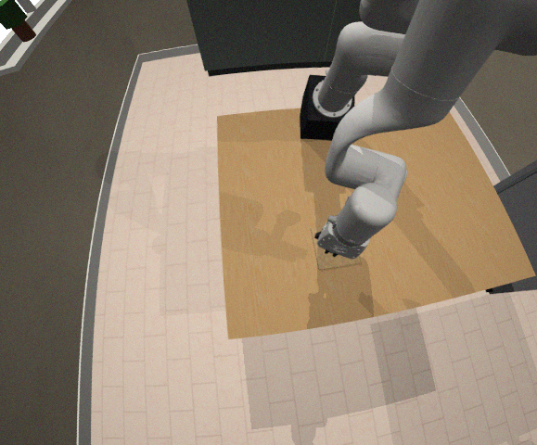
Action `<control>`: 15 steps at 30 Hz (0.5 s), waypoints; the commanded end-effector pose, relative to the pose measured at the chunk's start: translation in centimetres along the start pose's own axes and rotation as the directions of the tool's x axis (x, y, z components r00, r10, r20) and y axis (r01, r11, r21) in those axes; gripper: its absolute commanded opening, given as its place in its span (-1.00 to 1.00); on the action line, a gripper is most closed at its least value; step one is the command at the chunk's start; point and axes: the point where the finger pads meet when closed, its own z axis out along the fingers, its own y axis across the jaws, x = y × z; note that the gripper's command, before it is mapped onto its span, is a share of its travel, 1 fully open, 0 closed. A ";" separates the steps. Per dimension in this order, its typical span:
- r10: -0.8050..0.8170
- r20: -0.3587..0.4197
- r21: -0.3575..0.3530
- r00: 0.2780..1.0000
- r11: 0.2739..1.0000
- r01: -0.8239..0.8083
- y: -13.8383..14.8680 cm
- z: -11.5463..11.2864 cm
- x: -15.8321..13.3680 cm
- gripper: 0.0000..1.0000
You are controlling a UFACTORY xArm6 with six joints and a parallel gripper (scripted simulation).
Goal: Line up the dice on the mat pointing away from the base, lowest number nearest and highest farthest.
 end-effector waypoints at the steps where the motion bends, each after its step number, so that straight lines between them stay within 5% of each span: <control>1: -0.164 -0.001 0.026 0.987 0.986 0.164 1.9 -0.1 0.2 -0.78; 15: -0.423 0.000 0.030 0.906 0.906 0.423 4.7 -0.2 1.1 -0.78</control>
